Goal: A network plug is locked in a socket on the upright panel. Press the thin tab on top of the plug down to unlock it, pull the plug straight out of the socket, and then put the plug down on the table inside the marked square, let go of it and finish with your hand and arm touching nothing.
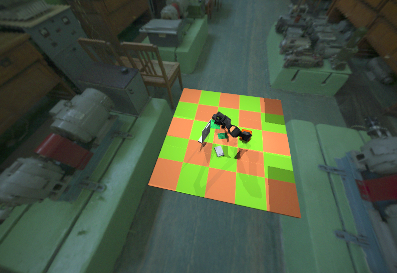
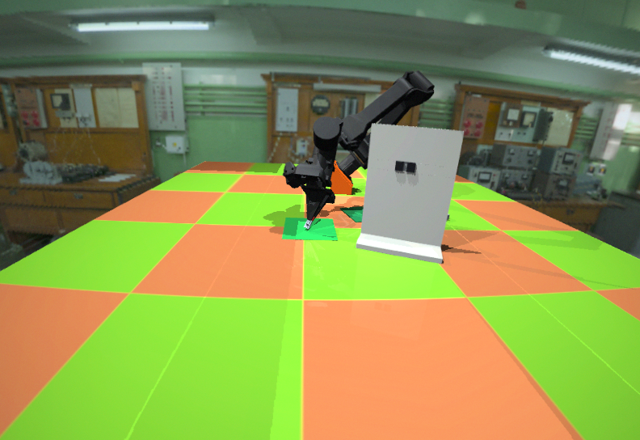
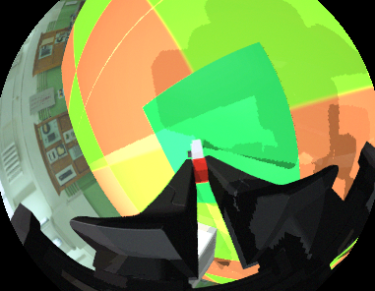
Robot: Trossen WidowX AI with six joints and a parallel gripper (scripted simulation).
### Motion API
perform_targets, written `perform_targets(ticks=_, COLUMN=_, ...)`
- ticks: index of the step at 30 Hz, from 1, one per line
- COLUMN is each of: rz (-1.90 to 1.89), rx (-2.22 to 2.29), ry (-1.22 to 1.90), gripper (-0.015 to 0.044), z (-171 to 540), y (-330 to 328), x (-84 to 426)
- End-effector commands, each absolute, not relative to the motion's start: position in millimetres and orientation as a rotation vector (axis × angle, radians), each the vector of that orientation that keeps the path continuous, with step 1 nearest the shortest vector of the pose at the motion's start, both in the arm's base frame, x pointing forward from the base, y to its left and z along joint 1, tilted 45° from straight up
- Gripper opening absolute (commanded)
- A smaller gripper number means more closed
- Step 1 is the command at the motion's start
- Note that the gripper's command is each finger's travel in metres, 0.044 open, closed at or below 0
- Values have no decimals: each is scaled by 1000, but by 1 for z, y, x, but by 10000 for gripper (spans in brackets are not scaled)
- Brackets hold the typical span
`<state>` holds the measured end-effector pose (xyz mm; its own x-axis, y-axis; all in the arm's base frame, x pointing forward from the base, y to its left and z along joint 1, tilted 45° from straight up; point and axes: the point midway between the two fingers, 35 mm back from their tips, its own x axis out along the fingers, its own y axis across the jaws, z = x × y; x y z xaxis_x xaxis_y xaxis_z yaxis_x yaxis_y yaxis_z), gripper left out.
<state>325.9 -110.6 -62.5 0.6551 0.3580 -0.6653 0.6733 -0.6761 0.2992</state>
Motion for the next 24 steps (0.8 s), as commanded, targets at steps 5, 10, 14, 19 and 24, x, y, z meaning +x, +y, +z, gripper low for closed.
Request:
perform_targets(ticks=5, rz=-792, rx=2340, ry=801, gripper=0, z=-65, y=-108, x=327)
perform_targets(ticks=10, rz=-792, rx=2340, ry=801, gripper=0, z=-66, y=-106, x=328)
perform_targets(ticks=14, rz=-785, rx=2340, ry=801, gripper=0, z=-64, y=-107, x=328)
perform_targets(ticks=19, rz=-785, rx=2340, ry=801, gripper=0, z=-64, y=-107, x=328)
perform_targets(ticks=24, rz=-785, rx=2340, ry=801, gripper=131, z=-64, y=-107, x=328)
